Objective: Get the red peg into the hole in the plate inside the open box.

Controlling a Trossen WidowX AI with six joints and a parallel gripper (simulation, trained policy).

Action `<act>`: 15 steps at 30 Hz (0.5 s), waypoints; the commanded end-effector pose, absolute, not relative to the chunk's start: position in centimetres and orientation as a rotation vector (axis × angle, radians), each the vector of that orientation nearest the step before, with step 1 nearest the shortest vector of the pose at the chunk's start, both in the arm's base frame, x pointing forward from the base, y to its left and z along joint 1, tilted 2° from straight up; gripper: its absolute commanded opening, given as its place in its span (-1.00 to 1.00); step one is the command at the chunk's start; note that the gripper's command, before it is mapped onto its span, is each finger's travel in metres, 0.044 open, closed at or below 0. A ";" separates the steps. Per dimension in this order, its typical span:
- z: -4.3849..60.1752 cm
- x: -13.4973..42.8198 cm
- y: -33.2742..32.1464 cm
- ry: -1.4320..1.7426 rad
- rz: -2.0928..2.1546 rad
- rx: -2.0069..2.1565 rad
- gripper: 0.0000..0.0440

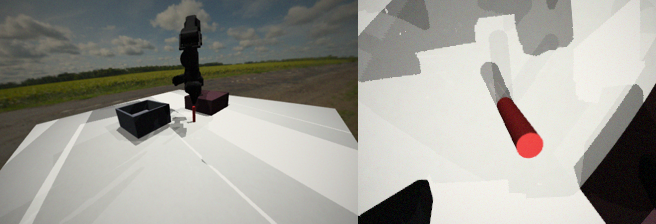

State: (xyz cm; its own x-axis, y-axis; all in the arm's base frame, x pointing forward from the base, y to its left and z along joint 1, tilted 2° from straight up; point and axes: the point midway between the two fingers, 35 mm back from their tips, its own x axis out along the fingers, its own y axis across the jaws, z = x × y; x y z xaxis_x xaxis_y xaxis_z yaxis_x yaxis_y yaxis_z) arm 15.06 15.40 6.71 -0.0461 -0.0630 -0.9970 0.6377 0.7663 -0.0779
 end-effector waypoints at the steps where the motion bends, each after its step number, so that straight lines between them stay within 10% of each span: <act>1: 5.4 14.7 15.1 1.547 -0.629 0.456 1.00; 15: 0.6 14.8 15.1 1.546 -0.638 0.445 1.00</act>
State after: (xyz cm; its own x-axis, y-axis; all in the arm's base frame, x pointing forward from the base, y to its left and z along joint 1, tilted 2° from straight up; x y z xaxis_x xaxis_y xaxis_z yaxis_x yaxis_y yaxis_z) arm 15.18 15.57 2.06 -0.0678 -0.0777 -0.9947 0.6325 0.7677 -0.1031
